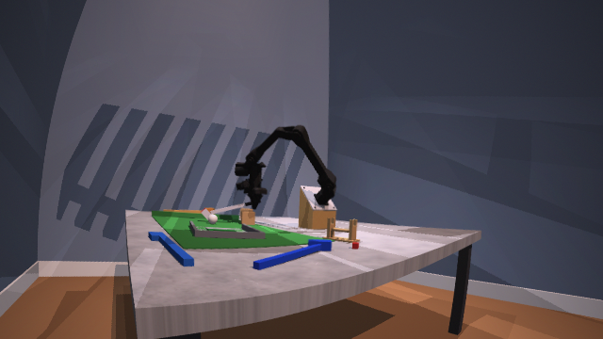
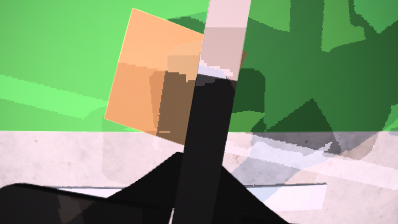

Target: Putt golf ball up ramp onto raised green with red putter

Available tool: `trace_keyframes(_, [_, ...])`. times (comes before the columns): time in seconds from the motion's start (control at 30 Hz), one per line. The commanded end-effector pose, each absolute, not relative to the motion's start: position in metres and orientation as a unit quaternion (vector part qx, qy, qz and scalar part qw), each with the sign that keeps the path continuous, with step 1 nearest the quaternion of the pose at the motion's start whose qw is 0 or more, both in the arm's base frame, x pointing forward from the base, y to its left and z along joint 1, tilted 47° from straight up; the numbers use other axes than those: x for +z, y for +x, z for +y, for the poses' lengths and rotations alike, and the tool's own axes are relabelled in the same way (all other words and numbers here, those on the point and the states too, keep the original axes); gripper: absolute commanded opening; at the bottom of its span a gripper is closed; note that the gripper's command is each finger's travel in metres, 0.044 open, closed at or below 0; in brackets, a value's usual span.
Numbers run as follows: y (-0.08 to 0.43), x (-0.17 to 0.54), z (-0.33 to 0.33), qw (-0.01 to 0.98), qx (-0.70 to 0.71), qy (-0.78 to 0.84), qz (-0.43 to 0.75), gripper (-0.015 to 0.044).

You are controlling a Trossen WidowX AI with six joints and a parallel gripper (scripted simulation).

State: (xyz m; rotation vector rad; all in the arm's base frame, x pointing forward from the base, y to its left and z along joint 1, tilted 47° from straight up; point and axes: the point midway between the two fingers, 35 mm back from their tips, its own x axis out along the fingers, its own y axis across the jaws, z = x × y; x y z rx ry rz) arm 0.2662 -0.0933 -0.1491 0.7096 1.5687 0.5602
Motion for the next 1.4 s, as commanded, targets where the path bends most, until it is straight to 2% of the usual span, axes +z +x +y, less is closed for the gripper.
trace_keyframes(0.0, [0.265, -0.16, -0.106, 0.621, 0.239, 0.309, 0.68, 0.0])
trace_keyframes(0.33, [0.266, -0.155, -0.099, 0.62, 0.24, 0.312, 0.679, 0.0])
trace_keyframes(0.7, [0.282, -0.065, -0.01, 0.619, 0.241, 0.313, 0.679, 0.0])
trace_keyframes(1.13, [0.284, -0.025, -0.053, 0.619, 0.24, 0.312, 0.679, 0.0])
trace_keyframes(1.37, [0.283, -0.03, -0.048, 0.616, 0.24, 0.315, 0.681, 0.0])
